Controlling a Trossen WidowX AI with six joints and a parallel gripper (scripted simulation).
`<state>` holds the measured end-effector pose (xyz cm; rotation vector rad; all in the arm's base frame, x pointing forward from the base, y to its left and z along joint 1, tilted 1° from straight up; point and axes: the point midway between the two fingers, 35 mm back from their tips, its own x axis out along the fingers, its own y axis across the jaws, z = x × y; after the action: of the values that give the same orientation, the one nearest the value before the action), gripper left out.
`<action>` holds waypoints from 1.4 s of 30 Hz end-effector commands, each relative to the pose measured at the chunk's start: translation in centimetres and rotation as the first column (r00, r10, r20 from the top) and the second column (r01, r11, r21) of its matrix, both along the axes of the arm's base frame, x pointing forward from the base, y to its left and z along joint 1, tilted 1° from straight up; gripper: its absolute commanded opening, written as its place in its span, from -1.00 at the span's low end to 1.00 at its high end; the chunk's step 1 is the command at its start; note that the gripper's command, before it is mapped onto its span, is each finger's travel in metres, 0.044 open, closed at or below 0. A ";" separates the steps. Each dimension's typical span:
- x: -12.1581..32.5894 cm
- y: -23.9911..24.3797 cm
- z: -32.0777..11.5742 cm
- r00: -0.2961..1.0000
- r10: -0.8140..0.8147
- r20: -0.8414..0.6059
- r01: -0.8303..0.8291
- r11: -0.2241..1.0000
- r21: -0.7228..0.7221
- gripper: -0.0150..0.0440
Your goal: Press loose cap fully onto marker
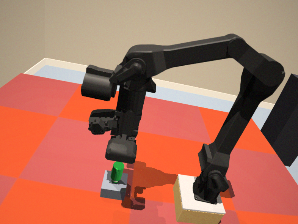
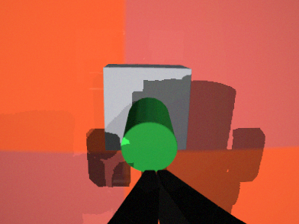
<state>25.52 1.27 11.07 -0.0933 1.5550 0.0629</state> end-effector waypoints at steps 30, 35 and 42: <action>0.1 -0.1 -4.1 1.000 0.004 0.000 -0.004 1.000 -0.001 -0.49; 0.3 -0.1 -3.5 1.000 0.001 0.012 -0.001 1.000 0.000 -0.49; 0.7 0.1 1.0 1.000 0.001 0.012 -0.001 1.000 0.000 -0.49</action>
<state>25.59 1.23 8.95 -0.0954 1.5688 0.0643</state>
